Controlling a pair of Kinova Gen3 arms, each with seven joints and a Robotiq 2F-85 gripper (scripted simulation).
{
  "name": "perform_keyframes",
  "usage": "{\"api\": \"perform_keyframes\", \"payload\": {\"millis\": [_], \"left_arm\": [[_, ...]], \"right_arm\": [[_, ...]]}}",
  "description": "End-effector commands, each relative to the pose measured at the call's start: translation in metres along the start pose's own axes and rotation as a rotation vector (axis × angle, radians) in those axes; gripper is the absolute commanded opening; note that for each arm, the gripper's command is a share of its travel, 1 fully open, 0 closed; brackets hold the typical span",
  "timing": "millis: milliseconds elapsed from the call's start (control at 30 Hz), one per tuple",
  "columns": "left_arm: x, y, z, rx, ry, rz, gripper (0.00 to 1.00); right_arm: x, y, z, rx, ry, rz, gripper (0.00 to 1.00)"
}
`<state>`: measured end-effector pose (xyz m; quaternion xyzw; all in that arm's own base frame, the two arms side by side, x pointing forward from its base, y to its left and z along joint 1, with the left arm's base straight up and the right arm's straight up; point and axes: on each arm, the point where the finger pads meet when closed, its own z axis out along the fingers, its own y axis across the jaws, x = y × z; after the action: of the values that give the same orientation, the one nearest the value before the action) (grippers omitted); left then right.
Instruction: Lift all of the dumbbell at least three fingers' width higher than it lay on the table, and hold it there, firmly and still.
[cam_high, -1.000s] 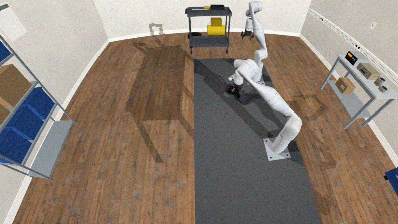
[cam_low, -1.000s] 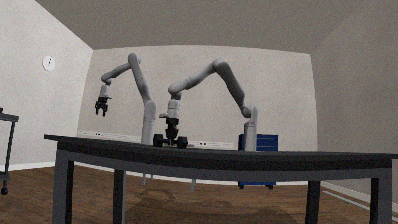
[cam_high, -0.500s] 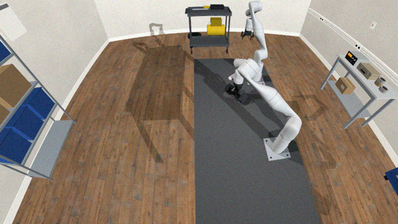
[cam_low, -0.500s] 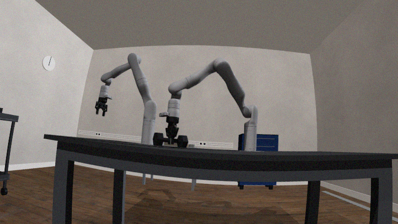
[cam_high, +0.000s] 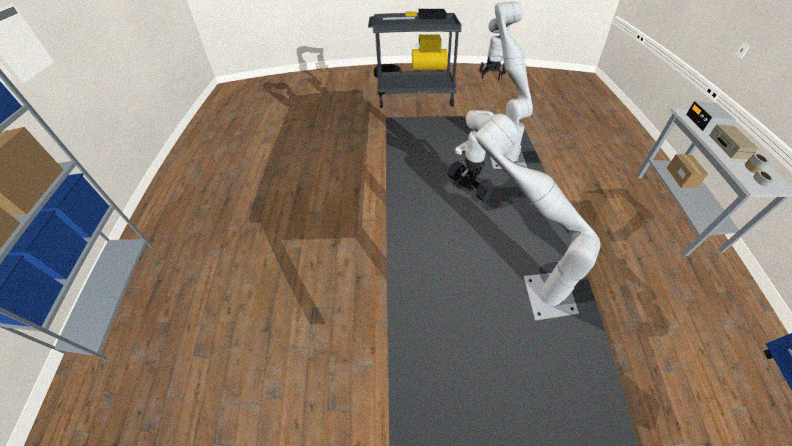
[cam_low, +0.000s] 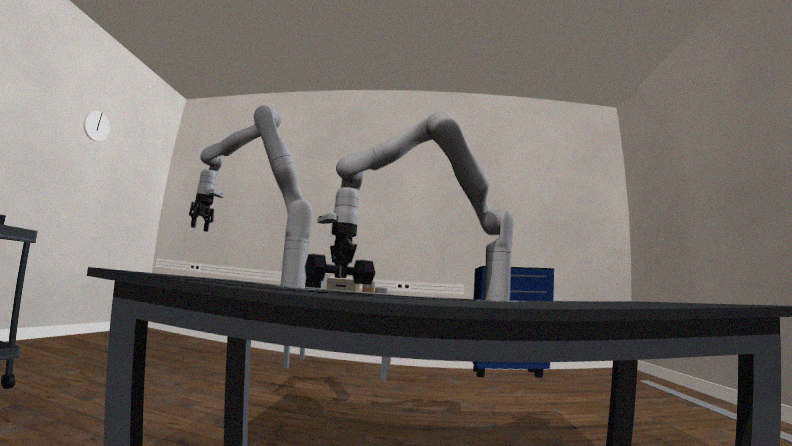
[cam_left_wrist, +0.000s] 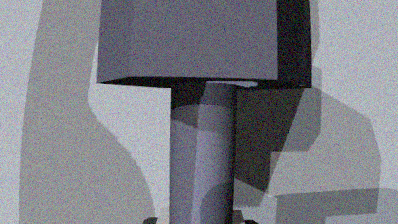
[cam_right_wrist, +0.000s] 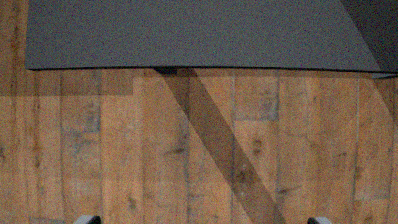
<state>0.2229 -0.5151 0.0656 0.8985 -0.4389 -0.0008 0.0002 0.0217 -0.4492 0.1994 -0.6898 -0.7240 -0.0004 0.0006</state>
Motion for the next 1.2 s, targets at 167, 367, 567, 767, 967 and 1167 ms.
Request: {"api": "perform_keyframes", "payload": {"millis": [167,367,567,767,967,1167], "left_arm": [[0.001,0.000,-0.020,0.001,0.003,-0.001,0.099],[0.002,0.000,-0.039,0.001,0.003,-0.002,0.099],[0.003,0.000,-0.057,0.001,0.003,-0.002,0.099],[0.003,0.000,-0.067,0.001,0.003,-0.003,0.099],[0.003,0.000,-0.080,0.001,0.003,-0.003,0.099],[0.003,0.000,-0.089,0.001,0.003,-0.003,0.099]], "right_arm": [[0.000,0.000,-0.001,0.000,-0.002,0.000,1.000],[0.000,0.000,-0.001,0.000,-0.002,0.000,1.000],[0.000,0.000,-0.001,0.000,-0.002,0.000,1.000],[0.000,0.000,-0.001,0.000,-0.002,0.000,1.000],[0.000,0.000,-0.001,0.000,-0.002,0.000,1.000],[0.000,0.000,-0.001,0.000,-0.002,0.000,1.000]]}}
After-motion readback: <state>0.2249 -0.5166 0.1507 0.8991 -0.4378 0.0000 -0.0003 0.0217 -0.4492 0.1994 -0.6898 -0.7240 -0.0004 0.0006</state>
